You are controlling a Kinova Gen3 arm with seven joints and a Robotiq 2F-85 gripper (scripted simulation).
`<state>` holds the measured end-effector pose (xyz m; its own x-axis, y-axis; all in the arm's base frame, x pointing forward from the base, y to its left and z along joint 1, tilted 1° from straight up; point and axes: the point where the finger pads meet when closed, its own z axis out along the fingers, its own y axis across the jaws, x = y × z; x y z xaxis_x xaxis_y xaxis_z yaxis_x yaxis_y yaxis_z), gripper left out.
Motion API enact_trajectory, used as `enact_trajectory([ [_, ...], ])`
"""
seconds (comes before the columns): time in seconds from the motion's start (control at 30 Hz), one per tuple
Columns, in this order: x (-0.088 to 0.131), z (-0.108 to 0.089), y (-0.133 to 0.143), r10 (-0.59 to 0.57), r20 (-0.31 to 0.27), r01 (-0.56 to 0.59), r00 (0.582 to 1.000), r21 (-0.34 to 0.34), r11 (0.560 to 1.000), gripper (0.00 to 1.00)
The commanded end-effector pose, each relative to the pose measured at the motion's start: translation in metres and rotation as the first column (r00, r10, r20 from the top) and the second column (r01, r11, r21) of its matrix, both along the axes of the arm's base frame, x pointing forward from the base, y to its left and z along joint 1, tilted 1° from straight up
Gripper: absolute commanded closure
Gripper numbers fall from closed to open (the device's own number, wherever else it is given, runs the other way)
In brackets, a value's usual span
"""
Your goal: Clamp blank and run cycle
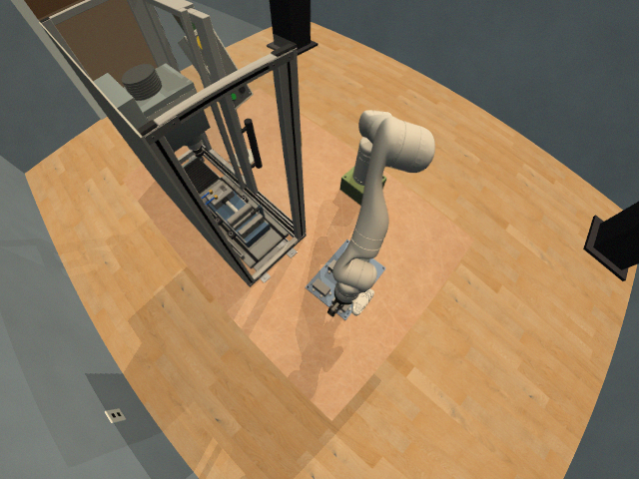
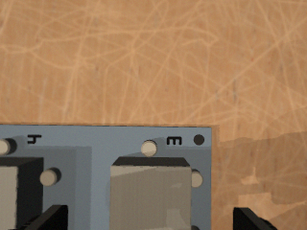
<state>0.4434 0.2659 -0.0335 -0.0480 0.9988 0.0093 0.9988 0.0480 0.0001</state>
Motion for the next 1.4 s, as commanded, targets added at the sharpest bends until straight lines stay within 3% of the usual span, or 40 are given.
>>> enact_trajectory([
  [0.0, 0.001, 0.001, 0.0, 0.0, 0.002, 0.0, 1.0, 0.001, 1.0, 0.0],
  [0.07, 0.001, 0.001, 0.0, 0.0, 0.002, 0.0, 1.0, 0.001, 1.0, 0.0],
  [0.23, 0.001, 0.051, 0.0, 0.0, 0.002, 0.0, 1.0, 0.001, 1.0, 0.0],
  [0.63, 0.001, 0.051, 0.0, 0.0, 0.002, 0.0, 1.0, 0.001, 1.0, 0.0],
  [0.8, 0.0, 0.086, -0.001, 0.0, 0.002, 0.0, 1.0, 0.001, 1.0, 0.0],
  [1.37, -0.001, 0.083, -0.003, 0.001, 0.003, -0.001, 1.0, 0.004, 1.0, 0.0],
])
